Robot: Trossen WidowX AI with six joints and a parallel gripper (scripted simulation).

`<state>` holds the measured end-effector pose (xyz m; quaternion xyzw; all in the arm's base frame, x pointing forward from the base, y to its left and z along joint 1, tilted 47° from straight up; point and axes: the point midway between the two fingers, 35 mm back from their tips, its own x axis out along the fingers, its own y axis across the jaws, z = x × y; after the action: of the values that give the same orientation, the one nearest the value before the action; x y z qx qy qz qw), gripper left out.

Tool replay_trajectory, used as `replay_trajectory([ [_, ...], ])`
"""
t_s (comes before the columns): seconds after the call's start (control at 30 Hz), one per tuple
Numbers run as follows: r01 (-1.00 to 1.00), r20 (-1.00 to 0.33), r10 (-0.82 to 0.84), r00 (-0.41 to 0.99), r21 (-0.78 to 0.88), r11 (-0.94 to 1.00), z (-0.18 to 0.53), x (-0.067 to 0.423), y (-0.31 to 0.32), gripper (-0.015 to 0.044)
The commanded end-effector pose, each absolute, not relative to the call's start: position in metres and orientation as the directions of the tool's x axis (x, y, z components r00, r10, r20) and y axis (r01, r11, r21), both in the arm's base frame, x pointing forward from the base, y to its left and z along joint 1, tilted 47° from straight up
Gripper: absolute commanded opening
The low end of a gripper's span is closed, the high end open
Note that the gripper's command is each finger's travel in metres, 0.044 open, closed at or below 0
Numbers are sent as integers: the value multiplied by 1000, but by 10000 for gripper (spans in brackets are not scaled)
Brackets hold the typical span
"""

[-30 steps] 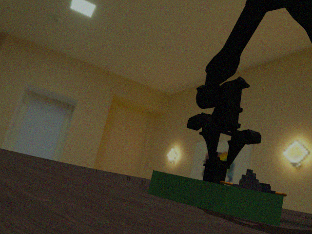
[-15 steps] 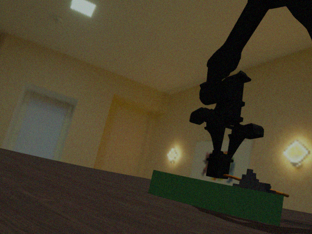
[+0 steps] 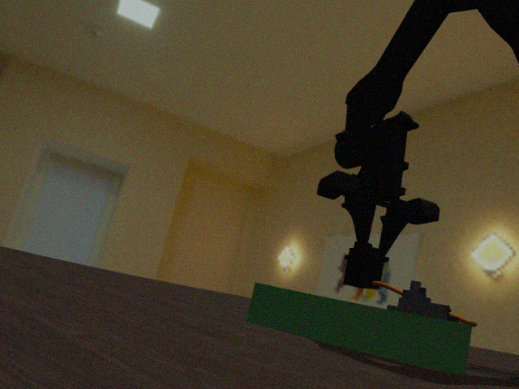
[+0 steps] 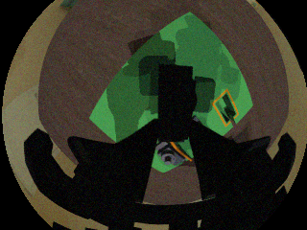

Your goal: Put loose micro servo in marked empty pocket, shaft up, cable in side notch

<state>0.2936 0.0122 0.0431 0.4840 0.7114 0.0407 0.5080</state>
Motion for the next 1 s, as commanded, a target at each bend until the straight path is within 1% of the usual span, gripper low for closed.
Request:
replay_trajectory([
  [0.0, 643, -688, 725, -11, 551, 532, 41, 298, 7, 0],
  [0.5, 643, -691, 723, -10, 550, 534, -8, 304, -39, 0],
  [0.63, 638, -691, 723, -10, 552, 536, -10, 304, -42, 0],
  [0.77, 577, -691, 723, -10, 587, 568, -10, 304, -42, 0],
  [0.97, 399, -691, 723, -10, 660, 636, -10, 304, -42, 0],
])
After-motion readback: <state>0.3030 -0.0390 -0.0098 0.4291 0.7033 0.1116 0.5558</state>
